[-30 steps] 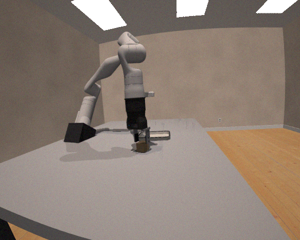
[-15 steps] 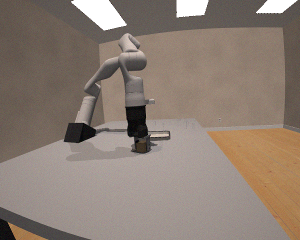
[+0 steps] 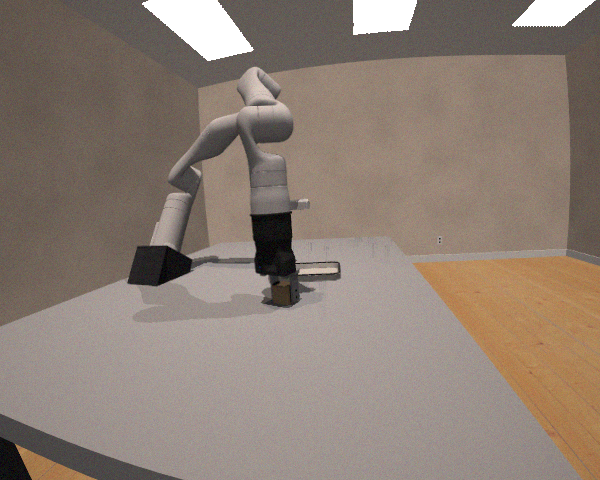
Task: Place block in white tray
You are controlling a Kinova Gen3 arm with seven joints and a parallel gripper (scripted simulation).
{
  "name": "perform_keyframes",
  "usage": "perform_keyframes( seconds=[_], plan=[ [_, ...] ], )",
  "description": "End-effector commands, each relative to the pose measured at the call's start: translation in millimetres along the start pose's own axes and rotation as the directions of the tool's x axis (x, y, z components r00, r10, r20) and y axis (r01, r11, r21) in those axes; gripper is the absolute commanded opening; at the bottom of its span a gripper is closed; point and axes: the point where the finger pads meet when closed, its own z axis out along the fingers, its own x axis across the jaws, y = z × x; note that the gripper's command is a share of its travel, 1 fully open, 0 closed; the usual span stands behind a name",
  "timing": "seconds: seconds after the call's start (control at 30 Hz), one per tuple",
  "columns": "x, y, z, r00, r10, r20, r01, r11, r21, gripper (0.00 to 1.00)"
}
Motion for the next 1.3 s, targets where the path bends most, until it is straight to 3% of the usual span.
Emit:
perform_keyframes(
  seconds=[0.0, 1.27],
  plan=[
    [0.8, 0.3, -1.3, 1.0, 0.0, -0.002, 0.0, 1.0, -0.001, 0.0],
    [0.8, 0.3, -4.8, 1.0, 0.0, -0.002, 0.0, 1.0, -0.001, 0.0]
  ],
)
